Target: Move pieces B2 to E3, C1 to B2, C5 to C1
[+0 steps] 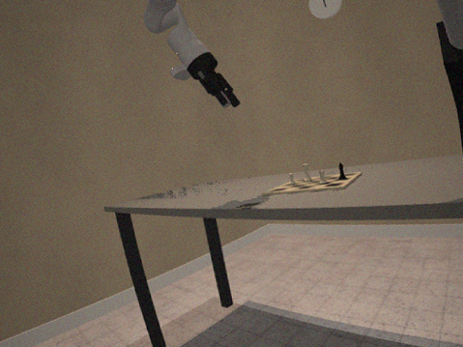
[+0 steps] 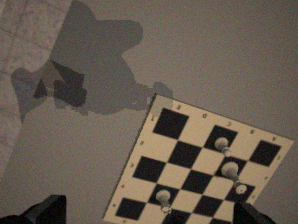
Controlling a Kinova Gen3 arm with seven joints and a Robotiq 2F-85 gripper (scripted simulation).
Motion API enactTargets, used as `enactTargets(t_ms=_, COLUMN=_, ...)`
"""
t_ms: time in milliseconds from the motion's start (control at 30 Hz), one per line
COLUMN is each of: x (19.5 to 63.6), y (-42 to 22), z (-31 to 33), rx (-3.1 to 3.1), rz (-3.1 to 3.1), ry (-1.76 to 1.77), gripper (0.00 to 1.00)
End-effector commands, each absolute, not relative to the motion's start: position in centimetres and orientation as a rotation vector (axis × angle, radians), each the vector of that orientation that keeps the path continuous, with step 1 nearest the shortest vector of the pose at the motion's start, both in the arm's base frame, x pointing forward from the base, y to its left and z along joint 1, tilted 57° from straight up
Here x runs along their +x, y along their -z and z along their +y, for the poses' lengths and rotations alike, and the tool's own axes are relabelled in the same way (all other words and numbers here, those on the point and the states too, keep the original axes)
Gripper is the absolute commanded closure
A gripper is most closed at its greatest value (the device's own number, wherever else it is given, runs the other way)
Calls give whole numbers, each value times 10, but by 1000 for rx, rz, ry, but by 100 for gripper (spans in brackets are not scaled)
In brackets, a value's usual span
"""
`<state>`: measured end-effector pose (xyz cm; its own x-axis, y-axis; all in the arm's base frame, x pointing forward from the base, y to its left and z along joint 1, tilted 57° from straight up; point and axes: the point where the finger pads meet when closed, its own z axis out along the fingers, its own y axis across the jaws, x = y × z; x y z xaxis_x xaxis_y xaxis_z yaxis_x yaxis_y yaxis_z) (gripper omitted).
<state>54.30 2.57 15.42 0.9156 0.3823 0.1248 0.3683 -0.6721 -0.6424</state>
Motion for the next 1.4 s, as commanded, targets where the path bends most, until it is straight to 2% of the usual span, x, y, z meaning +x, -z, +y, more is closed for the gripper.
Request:
enactTargets(t_ms=0, x=543, y=-155, z=25, rx=-2371, rz=-530, ry=-24, gripper=0)
enactTargets(t_ms=1367, x=542, y=-151, z=37, rx=-2424, rz=-431, ry=-80, gripper=0)
